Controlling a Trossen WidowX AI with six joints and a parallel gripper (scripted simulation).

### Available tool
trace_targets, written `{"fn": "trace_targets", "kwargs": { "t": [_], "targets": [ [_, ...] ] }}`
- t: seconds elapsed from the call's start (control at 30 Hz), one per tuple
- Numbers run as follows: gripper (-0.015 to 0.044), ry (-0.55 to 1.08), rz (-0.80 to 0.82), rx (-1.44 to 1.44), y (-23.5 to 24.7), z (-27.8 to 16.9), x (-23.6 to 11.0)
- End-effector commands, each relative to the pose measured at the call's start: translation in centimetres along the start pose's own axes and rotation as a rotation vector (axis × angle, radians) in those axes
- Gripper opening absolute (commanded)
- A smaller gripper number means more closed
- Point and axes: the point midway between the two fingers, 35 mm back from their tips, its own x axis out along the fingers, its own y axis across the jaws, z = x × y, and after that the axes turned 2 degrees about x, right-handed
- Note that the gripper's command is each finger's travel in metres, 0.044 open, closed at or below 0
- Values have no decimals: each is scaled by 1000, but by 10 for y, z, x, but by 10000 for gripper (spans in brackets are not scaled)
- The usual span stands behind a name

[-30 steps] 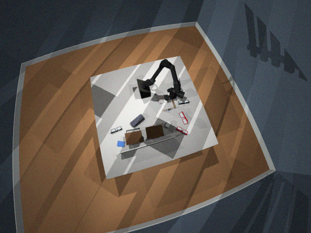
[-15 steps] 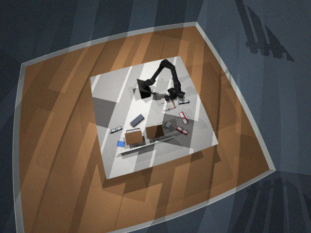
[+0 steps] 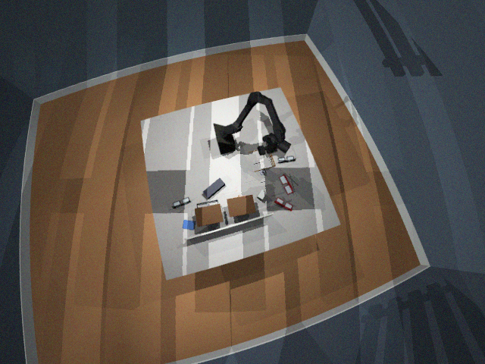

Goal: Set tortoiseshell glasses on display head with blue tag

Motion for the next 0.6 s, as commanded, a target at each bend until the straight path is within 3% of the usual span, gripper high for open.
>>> {"fn": "trace_targets", "kwargs": {
  "t": [0.0, 0.57],
  "targets": [
    [0, 6, -2, 19, -1, 2, -5],
    [0, 81, 34, 547, 5, 11, -11]
  ]
}}
